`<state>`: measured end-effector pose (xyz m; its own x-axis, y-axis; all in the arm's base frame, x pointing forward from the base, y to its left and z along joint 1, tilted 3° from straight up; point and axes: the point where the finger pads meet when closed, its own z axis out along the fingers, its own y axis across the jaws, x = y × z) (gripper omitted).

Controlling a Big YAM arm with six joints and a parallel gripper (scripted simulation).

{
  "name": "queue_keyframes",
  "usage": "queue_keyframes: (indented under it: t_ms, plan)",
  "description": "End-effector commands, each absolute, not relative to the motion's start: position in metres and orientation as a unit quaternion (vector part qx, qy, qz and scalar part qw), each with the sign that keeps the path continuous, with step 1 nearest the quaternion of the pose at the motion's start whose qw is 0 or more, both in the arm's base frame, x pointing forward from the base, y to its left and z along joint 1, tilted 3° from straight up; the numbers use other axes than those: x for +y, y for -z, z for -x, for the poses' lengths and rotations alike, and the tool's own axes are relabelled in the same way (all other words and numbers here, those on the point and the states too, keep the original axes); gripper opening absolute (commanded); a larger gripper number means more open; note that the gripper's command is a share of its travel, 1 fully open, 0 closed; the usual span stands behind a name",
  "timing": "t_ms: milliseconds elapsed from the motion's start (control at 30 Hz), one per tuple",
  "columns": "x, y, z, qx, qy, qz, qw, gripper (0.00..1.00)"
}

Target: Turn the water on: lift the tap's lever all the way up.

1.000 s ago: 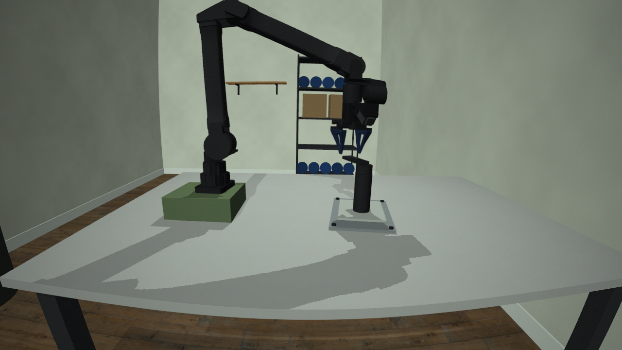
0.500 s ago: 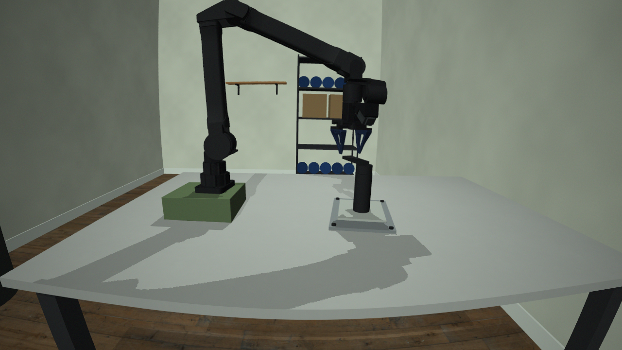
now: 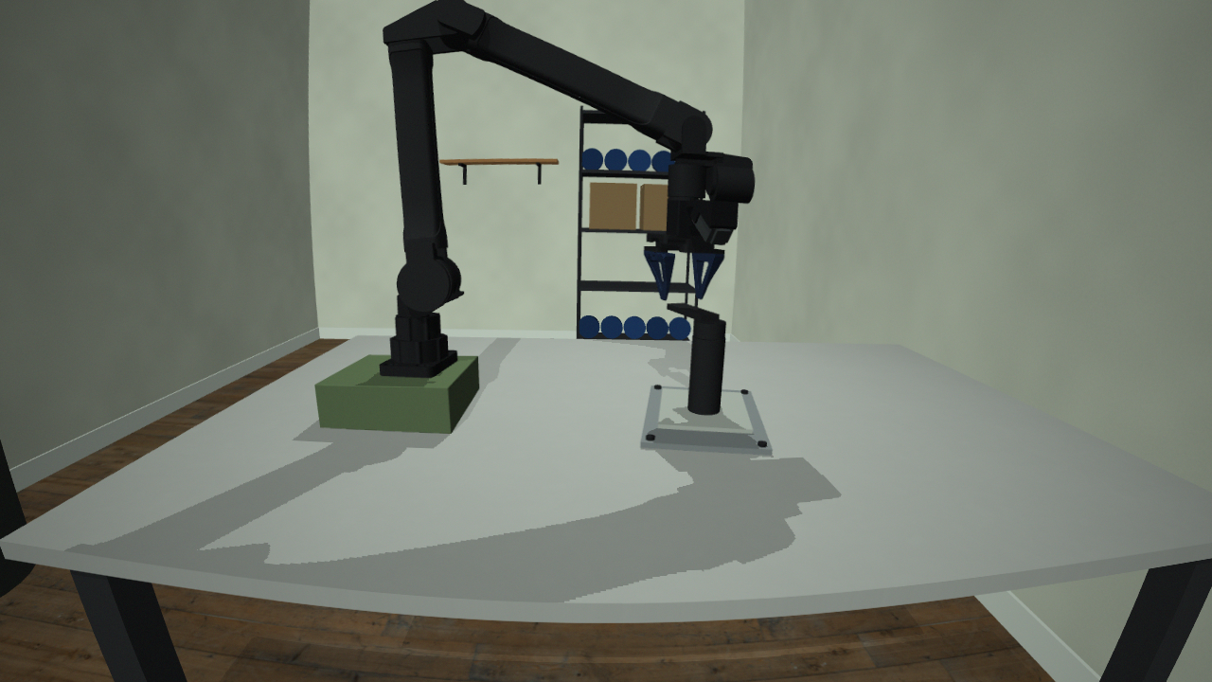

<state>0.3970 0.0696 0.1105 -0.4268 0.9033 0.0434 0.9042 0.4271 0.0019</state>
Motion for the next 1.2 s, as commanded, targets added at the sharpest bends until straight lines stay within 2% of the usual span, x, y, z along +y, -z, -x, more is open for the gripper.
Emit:
queue_keyframes:
  t_ms: [0,1167]
  plan:
    - [0.073,-0.105,-0.399,-0.843,0.010,0.537,0.022,0.65]
    - [0.076,-0.117,-0.415,-0.843,0.022,0.537,0.009,0.65]
